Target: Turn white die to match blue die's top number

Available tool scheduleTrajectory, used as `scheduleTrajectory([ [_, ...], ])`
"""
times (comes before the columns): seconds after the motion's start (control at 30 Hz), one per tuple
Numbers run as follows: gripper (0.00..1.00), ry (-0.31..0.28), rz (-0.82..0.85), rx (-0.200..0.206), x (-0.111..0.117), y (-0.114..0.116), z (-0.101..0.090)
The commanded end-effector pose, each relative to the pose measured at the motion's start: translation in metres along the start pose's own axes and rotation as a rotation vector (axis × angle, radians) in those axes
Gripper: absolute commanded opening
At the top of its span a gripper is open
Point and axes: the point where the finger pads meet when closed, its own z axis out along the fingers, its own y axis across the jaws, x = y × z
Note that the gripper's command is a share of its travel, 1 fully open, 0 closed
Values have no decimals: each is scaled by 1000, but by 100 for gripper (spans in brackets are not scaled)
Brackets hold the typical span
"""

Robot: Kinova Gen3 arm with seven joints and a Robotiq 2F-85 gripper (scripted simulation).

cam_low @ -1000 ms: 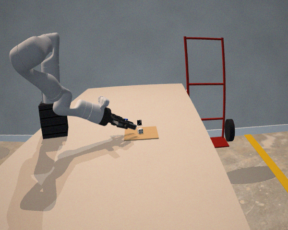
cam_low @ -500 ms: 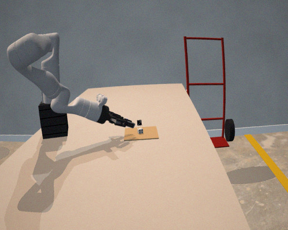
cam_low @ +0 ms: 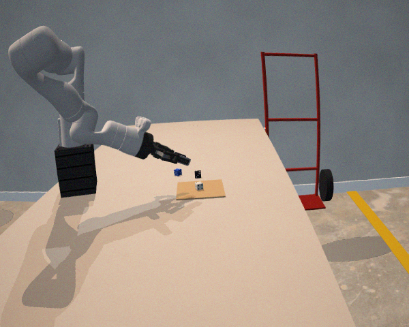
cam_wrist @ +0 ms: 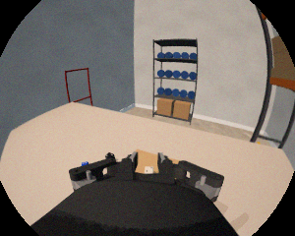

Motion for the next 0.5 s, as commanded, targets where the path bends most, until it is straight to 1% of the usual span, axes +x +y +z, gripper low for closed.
scheduleTrajectory([
  [0.0, 35, 0, -8, -3, 4, 3, -3],
  [0.47, 35, -9, -7, -3, 5, 3, -2],
])
